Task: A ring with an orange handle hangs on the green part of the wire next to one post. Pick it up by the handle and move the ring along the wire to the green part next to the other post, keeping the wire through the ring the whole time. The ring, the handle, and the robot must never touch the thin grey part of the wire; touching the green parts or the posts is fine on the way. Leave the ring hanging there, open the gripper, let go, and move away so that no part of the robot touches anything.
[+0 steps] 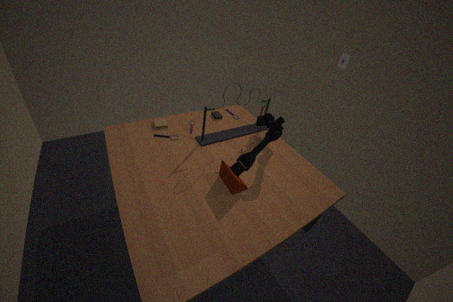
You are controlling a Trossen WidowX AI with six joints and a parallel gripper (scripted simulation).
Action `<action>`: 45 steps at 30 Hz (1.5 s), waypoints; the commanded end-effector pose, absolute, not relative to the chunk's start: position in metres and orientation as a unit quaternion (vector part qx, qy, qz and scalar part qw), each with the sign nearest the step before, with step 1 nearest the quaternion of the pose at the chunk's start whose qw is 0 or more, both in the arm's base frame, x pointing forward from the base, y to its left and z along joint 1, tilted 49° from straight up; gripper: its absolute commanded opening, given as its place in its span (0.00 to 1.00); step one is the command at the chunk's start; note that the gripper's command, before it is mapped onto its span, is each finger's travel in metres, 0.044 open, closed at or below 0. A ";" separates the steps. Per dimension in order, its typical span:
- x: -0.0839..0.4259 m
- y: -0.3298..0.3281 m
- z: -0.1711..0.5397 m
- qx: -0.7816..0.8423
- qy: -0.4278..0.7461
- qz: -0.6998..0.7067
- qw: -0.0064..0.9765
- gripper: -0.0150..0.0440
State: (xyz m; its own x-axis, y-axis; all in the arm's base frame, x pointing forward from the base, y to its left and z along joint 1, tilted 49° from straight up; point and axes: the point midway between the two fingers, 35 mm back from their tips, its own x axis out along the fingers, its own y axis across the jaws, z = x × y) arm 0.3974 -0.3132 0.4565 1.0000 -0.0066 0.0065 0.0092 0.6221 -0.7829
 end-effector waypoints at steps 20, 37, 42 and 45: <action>0.412 -0.312 0.458 -0.434 -0.003 -0.006 0.901 0.53; 0.412 -0.312 0.458 -0.434 -0.003 -0.006 0.901 0.53; 0.412 -0.311 0.458 -0.436 -0.004 -0.004 0.900 0.30; 0.412 -0.311 0.458 -0.436 -0.004 -0.004 0.900 0.24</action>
State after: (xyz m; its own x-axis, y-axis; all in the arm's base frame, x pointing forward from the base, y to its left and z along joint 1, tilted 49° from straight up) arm 0.4120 -0.3111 0.4580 0.9999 -0.0044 0.0110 0.0113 0.6199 -0.7846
